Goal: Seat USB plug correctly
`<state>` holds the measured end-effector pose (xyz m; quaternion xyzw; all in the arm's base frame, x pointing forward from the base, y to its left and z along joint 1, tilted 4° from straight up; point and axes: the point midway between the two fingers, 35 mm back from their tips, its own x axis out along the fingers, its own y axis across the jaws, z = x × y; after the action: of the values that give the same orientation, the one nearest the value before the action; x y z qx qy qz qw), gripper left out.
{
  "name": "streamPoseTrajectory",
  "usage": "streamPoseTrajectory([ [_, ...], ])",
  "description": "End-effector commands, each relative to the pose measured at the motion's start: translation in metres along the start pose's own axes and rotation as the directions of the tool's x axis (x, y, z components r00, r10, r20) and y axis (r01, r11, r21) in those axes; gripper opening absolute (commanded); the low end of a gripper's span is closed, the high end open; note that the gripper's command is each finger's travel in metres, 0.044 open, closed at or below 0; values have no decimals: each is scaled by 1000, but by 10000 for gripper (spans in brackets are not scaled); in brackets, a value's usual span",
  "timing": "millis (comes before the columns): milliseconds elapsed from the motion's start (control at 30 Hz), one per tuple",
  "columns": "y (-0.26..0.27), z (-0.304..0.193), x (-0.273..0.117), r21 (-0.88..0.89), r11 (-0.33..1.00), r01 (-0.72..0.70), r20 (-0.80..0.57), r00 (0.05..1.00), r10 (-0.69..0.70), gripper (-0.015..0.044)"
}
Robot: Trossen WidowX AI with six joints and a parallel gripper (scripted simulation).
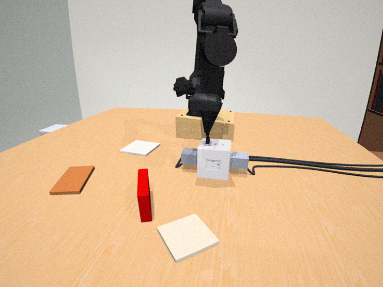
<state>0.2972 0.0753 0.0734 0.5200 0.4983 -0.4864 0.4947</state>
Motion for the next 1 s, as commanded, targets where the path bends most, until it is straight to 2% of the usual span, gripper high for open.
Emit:
streamPoseTrajectory([
  [0,0,0,2,5,1000,0,3,1000,0,0],
  [667,0,0,2,5,1000,0,3,1000,0,0],
  [800,0,0,0,0,1000,-1,0,1000,1,95],
  [967,0,0,0,0,1000,-1,0,1000,1,95],
])
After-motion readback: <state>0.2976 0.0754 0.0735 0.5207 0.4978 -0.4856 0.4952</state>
